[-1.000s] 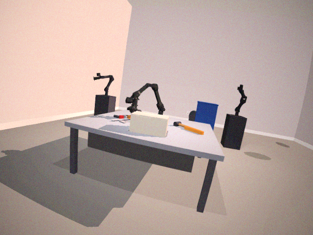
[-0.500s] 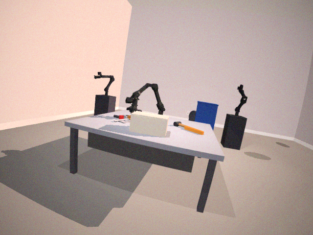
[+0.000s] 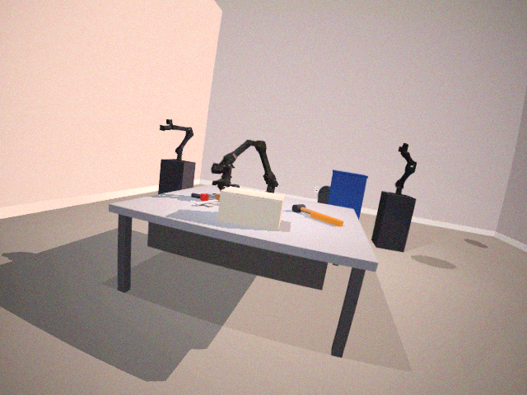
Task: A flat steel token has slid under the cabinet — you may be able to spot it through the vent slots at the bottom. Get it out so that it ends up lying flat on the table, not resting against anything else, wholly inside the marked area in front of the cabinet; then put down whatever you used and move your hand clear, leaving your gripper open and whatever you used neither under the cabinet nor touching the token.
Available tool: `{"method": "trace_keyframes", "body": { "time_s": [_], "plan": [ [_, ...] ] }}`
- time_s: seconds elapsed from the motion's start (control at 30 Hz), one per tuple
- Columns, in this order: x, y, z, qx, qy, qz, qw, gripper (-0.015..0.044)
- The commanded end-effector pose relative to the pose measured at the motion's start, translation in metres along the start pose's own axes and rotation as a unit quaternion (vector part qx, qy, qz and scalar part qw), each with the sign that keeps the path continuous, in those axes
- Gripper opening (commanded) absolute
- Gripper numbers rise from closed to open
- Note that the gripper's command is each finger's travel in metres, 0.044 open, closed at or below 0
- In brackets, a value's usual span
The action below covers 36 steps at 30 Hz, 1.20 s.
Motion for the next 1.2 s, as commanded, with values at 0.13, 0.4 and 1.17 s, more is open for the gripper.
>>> {"method": "trace_keyframes", "body": {
  "time_s": [0.13, 0.4, 1.17],
  "plan": [
    [-0.0016, -0.0018, -0.0015, -0.033, 0.003, -0.005, 0.999, 0.0],
    [-0.0016, -0.0018, -0.0015, -0.065, 0.003, -0.005, 0.998, 0.0],
    [-0.0016, -0.0017, -0.0015, -0.156, 0.004, -0.004, 0.988, 0.0]
  ]
}}
Point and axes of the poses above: the point midway between the two fingers, 35 mm back from their tips, its own x axis out along the fingers, its own z axis across the jaws, y = z × x, the point moved 5 cm from there along -x, back along the fingers, and after that the axes turned 10 degrees about -x, right-handed, at the moved point
